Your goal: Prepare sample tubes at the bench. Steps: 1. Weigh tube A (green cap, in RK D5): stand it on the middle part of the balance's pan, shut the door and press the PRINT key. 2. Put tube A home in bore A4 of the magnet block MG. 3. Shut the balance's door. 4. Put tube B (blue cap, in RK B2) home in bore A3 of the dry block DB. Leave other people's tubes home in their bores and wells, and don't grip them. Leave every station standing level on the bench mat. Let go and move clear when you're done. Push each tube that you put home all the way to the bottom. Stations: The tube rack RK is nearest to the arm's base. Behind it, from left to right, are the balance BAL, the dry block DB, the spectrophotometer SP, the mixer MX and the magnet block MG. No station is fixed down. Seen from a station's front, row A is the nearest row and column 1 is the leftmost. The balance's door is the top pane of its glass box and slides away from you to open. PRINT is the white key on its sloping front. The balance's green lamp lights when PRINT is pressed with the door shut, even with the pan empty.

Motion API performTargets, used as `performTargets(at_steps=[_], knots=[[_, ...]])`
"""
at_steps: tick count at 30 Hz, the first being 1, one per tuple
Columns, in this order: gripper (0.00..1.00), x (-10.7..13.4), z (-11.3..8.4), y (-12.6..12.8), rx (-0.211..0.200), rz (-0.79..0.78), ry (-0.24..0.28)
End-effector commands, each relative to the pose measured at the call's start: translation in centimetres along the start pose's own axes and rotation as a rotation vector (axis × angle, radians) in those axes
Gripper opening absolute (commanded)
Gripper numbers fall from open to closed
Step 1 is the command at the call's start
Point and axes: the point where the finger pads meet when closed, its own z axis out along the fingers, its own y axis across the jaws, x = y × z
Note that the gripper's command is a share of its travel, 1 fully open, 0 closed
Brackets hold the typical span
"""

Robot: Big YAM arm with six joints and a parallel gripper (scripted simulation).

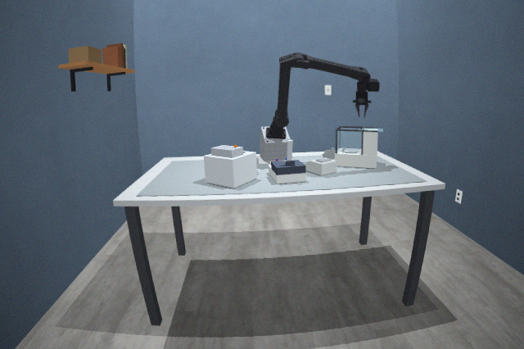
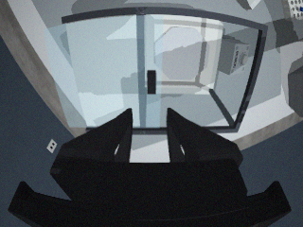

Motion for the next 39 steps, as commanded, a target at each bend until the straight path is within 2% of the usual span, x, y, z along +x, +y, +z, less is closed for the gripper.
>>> performTargets(at_steps=[1,11,12,16,18,20,22,23,24,27,35,39], knots=[[0.30,-0.4,-1.2,0.9,-0.029,0.017,0.010],[0.30,-0.4,-1.2,0.9,-0.029,0.017,0.010],[0.30,-1.2,-0.5,0.4,-0.026,0.022,0.004],[0.30,-0.7,1.1,0.3,-0.007,0.010,-0.001],[0.30,-0.6,1.2,0.9,-0.013,0.014,0.001],[0.30,-0.5,2.0,0.3,-0.001,0.006,-0.003],[0.30,-0.5,2.0,0.3,-0.001,0.006,-0.003],[0.30,-0.1,0.9,1.4,-0.031,0.010,0.010],[0.30,-0.3,2.0,0.8,-0.011,0.007,0.002],[0.30,-0.3,3.1,0.3,0.004,0.003,-0.003],[0.30,-0.5,3.9,0.8,-0.010,0.012,0.002],[0.30,-0.4,4.6,0.3,0.002,0.005,-0.001]])
